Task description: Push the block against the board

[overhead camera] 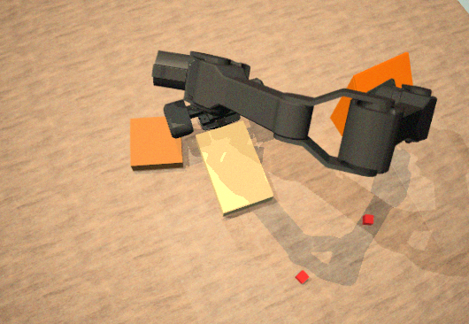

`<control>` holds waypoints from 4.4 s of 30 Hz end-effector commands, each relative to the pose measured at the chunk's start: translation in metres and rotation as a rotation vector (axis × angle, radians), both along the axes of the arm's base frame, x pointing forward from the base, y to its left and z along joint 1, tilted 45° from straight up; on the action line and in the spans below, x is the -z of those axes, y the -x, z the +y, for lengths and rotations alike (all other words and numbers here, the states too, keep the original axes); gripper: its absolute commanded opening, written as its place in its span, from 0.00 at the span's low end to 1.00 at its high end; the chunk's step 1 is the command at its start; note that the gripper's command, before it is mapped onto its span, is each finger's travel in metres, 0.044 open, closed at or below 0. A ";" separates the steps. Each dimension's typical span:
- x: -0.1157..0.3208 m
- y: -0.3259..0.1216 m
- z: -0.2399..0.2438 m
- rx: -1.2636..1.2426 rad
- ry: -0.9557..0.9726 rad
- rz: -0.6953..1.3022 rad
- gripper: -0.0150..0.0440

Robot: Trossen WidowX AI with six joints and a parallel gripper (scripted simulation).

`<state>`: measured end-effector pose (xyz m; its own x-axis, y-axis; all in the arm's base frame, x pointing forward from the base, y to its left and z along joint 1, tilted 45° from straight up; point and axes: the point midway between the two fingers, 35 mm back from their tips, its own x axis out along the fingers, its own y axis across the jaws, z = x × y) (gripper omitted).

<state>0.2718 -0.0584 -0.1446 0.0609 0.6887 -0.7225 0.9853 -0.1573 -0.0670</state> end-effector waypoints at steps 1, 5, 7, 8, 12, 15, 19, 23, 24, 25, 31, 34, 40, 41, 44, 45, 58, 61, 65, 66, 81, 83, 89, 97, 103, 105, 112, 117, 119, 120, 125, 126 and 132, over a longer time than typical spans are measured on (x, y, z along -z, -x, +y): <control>-0.001 0.001 0.001 0.004 -0.007 0.002 0.25; -0.001 0.001 0.001 0.004 -0.007 0.002 0.25; -0.001 0.001 0.001 0.004 -0.007 0.002 0.25; -0.001 0.001 0.001 0.004 -0.007 0.002 0.25; 0.000 0.001 0.001 0.004 -0.007 0.002 0.25; 0.002 0.001 -0.002 0.005 -0.006 0.002 0.25; 0.006 0.001 -0.006 0.005 -0.006 0.002 0.25; 0.011 0.002 -0.011 0.005 -0.005 0.002 0.25; 0.012 0.002 -0.012 0.005 -0.005 0.002 0.25; 0.013 0.002 -0.013 0.005 -0.004 0.002 0.25; 0.020 0.004 -0.021 0.005 -0.004 0.002 0.25; 0.023 0.005 -0.024 0.005 -0.004 0.002 0.25; 0.030 0.007 -0.031 0.005 -0.003 0.002 0.25; 0.031 0.007 -0.032 0.004 -0.003 0.002 0.25; 0.031 0.007 -0.032 0.004 -0.003 0.002 0.25; 0.028 0.009 -0.030 0.007 -0.010 0.009 0.25; -0.014 0.010 -0.066 -0.033 0.005 -0.032 0.25; -0.019 0.005 -0.062 -0.109 0.015 -0.102 0.25; -0.027 -0.001 -0.057 -0.209 0.029 -0.195 0.25; -0.028 -0.003 -0.056 -0.234 0.032 -0.219 0.25; -0.055 -0.024 -0.034 -0.609 0.074 -0.569 0.25; -0.059 -0.027 -0.031 -0.660 0.079 -0.615 0.25; -0.070 -0.034 -0.021 -0.811 0.093 -0.756 0.25; -0.084 -0.042 -0.006 -1.013 0.111 -0.944 0.25; -0.095 -0.048 0.005 -1.164 0.122 -1.086 0.25; -0.099 -0.049 0.009 -1.214 0.126 -1.133 0.25; -0.112 -0.054 0.023 -1.390 0.138 -1.301 0.25; -0.121 -0.057 0.033 -1.514 0.146 -1.421 0.25; -0.125 -0.058 0.038 -1.564 0.149 -1.469 0.25; -0.127 -0.059 0.040 -1.589 0.151 -1.494 0.25; -0.136 -0.061 0.050 -1.712 0.158 -1.616 0.25; -0.138 -0.061 0.053 -1.737 0.160 -1.640 0.25; -0.149 -0.063 0.066 -1.883 0.168 -1.789 0.25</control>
